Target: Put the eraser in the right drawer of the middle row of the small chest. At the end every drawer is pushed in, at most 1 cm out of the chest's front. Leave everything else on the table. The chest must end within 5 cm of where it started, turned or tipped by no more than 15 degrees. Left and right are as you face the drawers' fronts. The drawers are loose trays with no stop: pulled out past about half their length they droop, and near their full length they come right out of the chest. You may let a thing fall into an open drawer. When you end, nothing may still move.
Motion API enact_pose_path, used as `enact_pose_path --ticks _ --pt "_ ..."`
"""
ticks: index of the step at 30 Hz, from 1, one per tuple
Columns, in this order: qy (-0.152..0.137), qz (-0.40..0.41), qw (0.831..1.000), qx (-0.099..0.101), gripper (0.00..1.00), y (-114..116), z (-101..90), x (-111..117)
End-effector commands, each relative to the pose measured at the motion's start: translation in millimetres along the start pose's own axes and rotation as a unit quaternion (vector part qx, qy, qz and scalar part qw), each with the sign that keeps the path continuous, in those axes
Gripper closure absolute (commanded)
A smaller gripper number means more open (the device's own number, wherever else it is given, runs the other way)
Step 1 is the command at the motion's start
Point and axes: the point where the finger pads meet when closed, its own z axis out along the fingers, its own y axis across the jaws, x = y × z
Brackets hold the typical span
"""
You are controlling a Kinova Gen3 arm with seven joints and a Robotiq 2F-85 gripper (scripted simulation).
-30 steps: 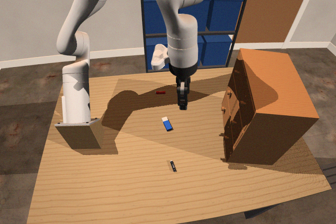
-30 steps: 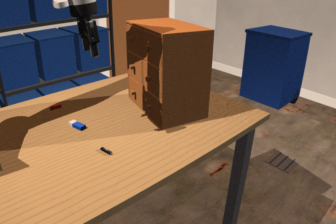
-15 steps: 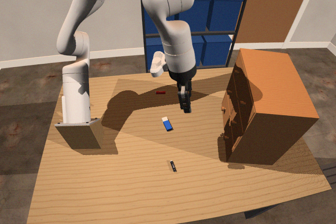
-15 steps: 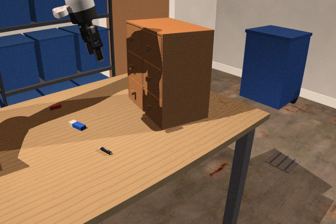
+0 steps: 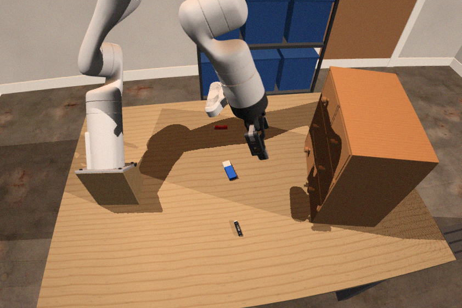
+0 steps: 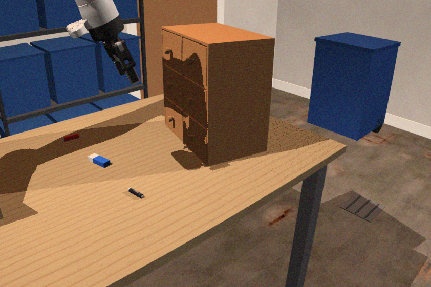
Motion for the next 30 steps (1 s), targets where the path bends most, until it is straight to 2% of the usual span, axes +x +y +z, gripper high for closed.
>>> enact_pose_path --ticks 1,4,19,30 --pt "-0.010 0.006 1.000 -0.001 0.00 -1 1.6 3" --pt "-0.015 0.006 1.000 -0.001 0.00 -1 3.0 3" --pt "-0.076 0.006 0.997 -0.001 0.00 -1 20.3 -3" --pt "-0.105 0.006 0.994 0.000 0.00 -1 28.3 -6"
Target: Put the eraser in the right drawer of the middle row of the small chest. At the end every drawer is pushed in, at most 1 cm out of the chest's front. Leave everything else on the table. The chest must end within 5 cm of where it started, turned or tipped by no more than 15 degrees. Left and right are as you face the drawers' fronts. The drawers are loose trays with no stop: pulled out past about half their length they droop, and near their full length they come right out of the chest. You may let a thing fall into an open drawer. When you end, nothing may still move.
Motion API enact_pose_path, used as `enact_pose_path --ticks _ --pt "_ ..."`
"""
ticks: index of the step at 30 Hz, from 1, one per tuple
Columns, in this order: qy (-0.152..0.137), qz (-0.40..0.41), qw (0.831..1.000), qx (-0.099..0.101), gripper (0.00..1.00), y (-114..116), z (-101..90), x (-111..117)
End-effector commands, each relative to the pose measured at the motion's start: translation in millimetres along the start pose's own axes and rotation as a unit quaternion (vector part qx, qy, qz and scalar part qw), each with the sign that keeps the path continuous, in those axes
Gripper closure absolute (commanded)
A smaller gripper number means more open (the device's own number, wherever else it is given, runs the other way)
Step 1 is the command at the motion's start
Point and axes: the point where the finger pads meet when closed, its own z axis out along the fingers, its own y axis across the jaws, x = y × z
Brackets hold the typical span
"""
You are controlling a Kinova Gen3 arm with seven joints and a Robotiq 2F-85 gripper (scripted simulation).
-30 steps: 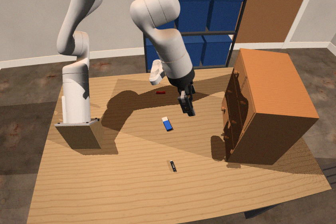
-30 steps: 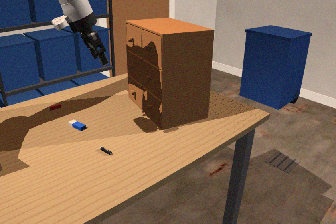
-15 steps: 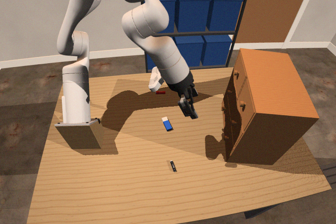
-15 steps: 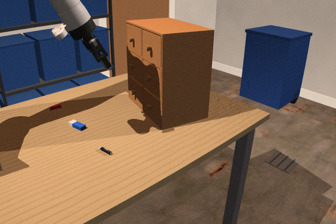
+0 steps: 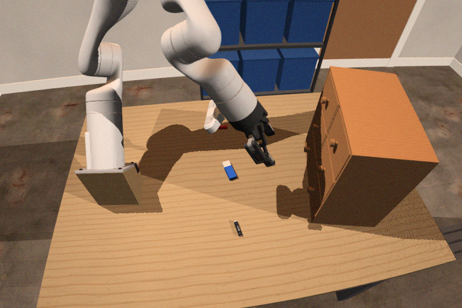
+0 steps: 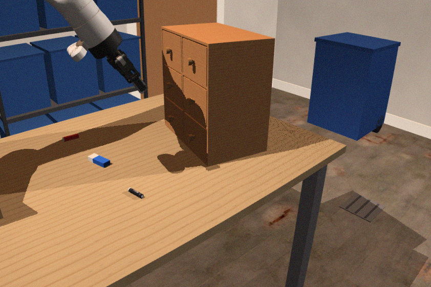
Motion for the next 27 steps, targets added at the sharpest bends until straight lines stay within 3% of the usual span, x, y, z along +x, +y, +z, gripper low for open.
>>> enact_pose_path --ticks 1,27 --pt "-0.004 0.005 1.000 -0.001 0.00 -1 1.6 3" --pt "-0.058 0.006 0.998 -0.001 0.00 -1 17.6 2"
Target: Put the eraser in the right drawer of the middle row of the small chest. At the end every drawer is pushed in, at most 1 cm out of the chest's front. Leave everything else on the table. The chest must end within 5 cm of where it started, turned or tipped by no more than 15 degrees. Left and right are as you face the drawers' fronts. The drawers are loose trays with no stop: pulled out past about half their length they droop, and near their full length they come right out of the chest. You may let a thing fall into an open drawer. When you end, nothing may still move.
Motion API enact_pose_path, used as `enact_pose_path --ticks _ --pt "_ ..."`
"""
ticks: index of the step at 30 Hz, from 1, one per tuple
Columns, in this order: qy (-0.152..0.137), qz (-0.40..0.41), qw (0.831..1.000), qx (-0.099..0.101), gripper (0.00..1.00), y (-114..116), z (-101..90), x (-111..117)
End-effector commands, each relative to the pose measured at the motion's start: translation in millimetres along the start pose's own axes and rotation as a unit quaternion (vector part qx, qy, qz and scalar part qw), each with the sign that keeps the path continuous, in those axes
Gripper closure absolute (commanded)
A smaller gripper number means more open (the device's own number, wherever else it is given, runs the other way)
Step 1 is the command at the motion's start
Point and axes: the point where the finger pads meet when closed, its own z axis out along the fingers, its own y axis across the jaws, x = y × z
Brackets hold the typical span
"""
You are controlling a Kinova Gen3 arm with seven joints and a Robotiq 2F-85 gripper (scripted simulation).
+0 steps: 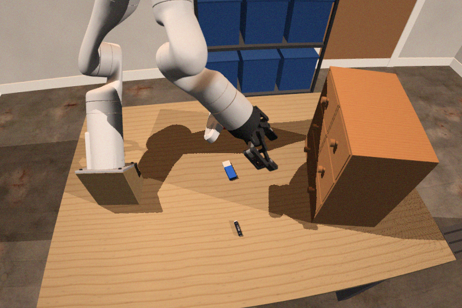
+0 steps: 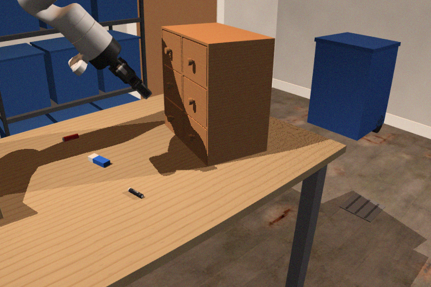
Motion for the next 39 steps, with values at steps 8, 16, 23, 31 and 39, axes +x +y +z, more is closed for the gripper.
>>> enact_pose_path --ticks 8,16,23,31,39 --pt "-0.019 0.002 1.000 -0.001 0.00 0 6.8 2" --pt "-0.033 0.002 0.999 -0.002 0.00 1 11.2 2" --pt "-0.048 0.002 0.999 -0.001 0.00 0 15.5 2" --pt "-0.062 0.002 0.998 -0.002 0.00 1 19.8 2" --pt "-0.074 0.002 0.997 -0.001 0.00 0 23.3 2"
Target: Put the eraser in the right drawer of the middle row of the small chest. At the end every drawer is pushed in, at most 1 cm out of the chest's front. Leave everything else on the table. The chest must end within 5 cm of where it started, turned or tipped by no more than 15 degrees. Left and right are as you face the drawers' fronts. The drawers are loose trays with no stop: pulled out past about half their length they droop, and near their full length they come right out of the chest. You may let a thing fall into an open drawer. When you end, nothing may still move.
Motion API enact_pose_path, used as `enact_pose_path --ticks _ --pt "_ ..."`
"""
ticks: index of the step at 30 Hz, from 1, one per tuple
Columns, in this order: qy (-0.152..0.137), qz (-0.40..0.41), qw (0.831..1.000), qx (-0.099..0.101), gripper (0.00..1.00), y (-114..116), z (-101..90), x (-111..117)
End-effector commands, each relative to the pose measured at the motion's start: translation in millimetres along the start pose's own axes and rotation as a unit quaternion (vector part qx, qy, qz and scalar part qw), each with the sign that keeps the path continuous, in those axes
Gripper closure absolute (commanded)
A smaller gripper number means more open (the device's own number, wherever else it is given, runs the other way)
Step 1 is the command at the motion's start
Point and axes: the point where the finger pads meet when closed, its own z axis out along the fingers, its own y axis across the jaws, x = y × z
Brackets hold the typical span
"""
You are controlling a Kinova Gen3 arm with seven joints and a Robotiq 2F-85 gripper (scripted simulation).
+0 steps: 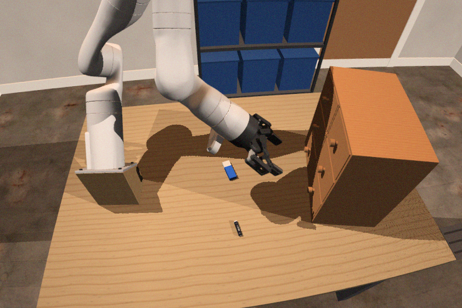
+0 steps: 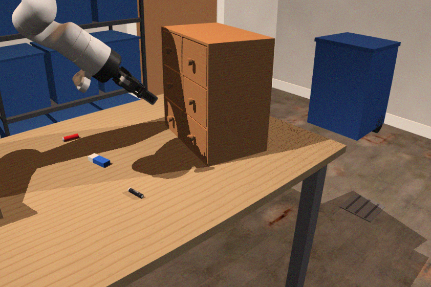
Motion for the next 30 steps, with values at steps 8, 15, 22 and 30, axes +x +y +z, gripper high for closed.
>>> enact_pose_path --ticks 8,15,22,30 --pt "-0.009 0.003 1.000 -0.002 0.00 0.7 4.8 4.1" --pt "-0.013 0.002 1.000 -0.001 0.00 0.5 6.0 4.3" --pt "-0.017 0.002 1.000 -0.001 0.00 0.3 6.9 4.4" --pt "-0.018 0.002 1.000 -0.001 0.00 0.2 7.2 4.5"
